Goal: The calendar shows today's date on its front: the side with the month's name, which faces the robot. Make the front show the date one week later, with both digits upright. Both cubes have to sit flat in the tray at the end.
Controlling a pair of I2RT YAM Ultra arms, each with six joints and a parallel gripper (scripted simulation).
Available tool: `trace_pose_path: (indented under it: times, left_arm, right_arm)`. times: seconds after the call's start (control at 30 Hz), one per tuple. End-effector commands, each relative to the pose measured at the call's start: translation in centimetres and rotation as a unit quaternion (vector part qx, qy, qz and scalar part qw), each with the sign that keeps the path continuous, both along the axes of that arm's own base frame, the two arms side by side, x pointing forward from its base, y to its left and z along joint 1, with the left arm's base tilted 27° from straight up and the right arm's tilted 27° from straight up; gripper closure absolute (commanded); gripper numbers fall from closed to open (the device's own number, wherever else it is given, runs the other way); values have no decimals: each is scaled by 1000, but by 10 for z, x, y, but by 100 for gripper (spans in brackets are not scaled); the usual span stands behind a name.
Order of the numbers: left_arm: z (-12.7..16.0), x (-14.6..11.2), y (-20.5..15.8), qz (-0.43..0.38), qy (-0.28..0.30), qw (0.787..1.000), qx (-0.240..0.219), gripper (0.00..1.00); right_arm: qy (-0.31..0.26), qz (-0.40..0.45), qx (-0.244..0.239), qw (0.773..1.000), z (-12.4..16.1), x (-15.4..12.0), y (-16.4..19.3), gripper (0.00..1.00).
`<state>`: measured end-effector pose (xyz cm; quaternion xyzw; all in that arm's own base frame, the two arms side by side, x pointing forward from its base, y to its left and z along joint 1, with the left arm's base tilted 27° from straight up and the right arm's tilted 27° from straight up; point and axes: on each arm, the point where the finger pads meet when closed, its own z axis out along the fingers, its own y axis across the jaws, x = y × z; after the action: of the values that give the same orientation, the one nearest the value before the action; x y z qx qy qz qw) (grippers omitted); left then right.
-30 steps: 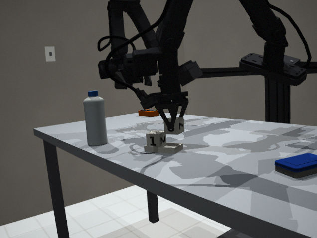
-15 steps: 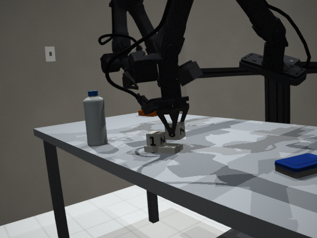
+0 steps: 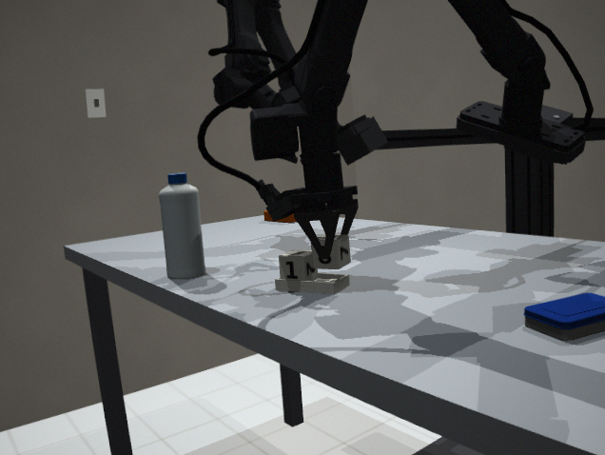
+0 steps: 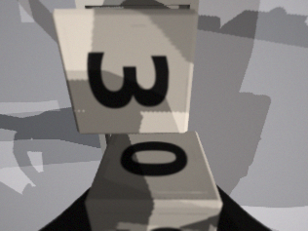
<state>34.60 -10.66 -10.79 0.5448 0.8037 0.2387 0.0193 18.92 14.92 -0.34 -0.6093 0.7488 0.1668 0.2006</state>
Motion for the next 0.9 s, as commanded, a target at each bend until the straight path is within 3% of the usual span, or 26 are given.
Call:
trace_pose_path:
  times: [0.0,0.87]
  left_arm:
    - [-2,8,-8,-6,-5,1000,-11,60]
    - [1,24,-14,-11,-34,999,-16,60]
  right_arm:
    - [-7,-9,-9,1000,7,7,4,0]
    - [-4,-13,-14,1000,9,5,3,0]
